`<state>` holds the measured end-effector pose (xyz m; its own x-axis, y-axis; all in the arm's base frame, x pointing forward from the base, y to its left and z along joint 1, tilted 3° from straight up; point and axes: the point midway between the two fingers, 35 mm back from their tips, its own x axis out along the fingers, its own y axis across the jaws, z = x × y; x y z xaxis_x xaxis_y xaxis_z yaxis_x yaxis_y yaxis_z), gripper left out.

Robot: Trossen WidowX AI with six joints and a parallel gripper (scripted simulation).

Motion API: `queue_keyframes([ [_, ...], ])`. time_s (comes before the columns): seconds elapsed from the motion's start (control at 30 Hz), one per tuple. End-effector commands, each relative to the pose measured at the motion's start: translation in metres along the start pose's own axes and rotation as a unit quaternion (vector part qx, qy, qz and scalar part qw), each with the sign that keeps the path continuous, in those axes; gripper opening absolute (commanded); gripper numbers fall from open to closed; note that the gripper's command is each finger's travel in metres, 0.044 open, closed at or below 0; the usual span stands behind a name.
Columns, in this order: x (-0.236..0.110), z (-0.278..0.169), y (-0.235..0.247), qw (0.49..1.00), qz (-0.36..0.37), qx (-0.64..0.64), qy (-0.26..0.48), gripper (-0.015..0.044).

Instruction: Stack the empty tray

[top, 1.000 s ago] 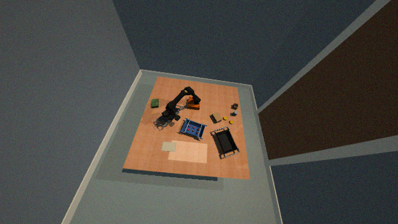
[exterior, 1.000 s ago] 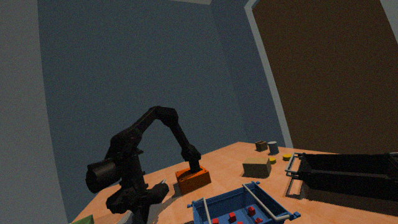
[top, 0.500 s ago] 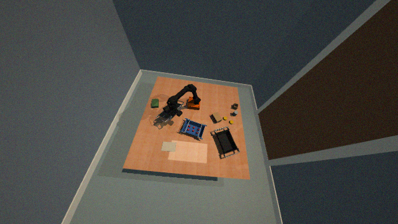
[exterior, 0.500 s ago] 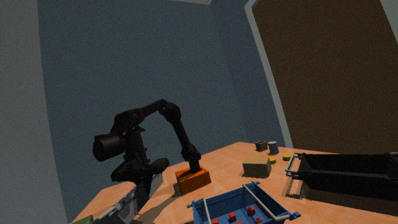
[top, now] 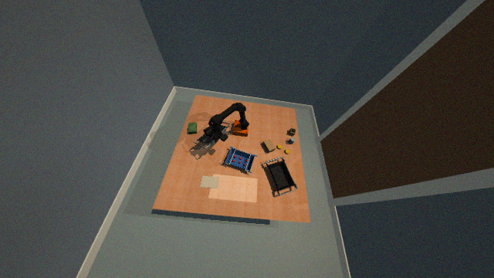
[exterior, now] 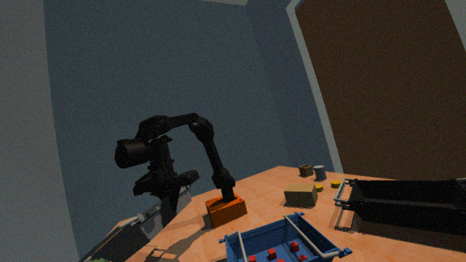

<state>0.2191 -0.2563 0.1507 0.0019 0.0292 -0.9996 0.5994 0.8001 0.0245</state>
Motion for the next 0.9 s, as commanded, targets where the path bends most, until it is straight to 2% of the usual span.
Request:
queue_keyframes([
  [0.0, -0.003, 0.000, -0.001, 1.000, -0.005, -0.002, -0.003, 0.0000],
  [0.47, -0.003, 0.000, -0.001, 1.000, -0.005, -0.003, -0.003, 0.0000],
  [0.87, -0.003, 0.005, 0.026, 0.995, -0.005, -0.101, -0.003, 0.0000],
])
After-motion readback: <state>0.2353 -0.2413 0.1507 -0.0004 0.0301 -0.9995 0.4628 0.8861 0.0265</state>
